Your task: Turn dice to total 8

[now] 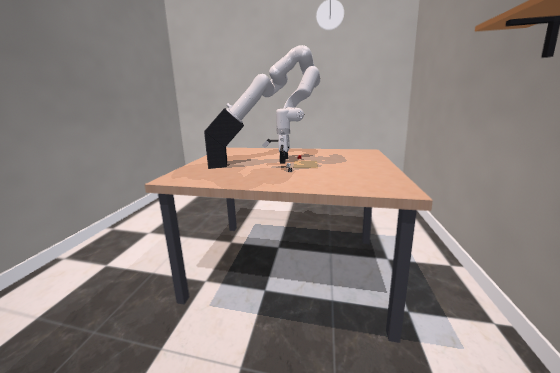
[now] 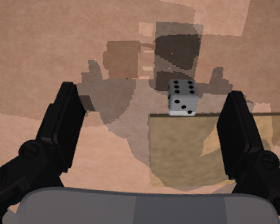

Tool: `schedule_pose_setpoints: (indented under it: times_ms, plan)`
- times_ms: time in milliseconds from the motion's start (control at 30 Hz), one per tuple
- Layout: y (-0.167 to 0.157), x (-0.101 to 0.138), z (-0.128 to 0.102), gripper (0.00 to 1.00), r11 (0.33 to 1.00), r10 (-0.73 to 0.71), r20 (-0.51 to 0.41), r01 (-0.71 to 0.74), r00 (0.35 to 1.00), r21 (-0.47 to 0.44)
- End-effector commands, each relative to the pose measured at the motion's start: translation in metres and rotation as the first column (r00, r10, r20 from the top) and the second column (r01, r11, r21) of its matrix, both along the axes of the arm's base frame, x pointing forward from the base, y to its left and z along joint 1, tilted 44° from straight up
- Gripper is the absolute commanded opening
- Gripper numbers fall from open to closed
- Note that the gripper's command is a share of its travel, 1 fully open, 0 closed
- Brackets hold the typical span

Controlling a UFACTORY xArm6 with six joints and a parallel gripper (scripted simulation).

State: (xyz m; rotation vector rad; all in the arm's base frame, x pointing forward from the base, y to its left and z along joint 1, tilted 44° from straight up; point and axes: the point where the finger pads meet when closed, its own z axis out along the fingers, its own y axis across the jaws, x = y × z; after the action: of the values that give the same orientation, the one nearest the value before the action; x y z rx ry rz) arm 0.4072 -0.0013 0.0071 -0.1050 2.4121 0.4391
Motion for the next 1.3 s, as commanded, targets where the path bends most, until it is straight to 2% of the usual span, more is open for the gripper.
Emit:
schedule_pose_setpoints:
  times_ms: [0,233,1267]
  plan:
    - [0.0201,-0.0076,0.0040,1.00,1.000,-0.006,0.005,0.006,1.000,-0.005]
    - [0.0281,-0.0108,0.0050,1.00,1.000,-0.006,0.005,0.006,1.000,-0.005]
    - [0.0281,-0.0109,0.0050,1.00,1.000,-0.006,0.005,0.006,1.000,-0.005]
